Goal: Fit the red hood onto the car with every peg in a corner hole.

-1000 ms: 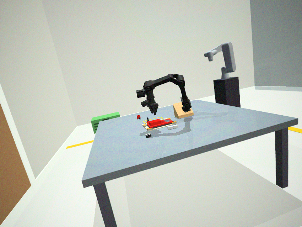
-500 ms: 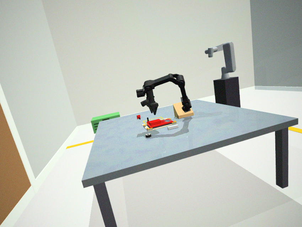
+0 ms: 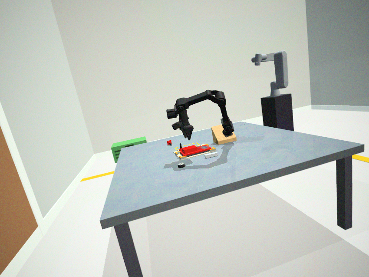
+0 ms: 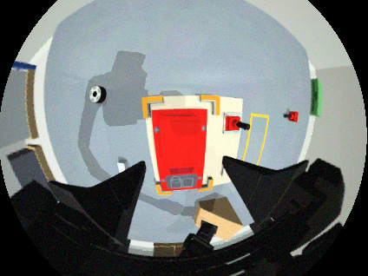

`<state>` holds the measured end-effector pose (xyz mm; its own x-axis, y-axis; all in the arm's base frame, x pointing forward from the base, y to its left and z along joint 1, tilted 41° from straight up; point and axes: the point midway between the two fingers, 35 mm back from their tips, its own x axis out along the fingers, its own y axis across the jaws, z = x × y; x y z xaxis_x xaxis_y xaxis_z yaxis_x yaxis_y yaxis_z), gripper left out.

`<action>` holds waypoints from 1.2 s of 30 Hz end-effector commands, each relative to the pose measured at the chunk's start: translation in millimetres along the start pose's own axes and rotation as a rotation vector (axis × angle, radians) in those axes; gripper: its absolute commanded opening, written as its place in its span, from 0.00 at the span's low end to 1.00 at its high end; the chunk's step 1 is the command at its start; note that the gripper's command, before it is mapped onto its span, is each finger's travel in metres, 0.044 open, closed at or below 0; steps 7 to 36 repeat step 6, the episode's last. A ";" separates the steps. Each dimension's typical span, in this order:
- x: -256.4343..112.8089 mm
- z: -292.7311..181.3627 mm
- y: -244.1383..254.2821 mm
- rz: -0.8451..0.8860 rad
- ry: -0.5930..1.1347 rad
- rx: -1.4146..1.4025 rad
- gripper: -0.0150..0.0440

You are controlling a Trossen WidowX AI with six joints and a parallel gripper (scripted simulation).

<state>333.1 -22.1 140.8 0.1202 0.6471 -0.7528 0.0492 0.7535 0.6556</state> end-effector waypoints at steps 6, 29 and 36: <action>-0.4 -0.4 -0.6 -0.005 0.002 -0.002 1.00; -0.4 -0.4 -0.6 -0.005 0.002 -0.002 1.00; -0.4 -0.4 -0.6 -0.005 0.002 -0.002 1.00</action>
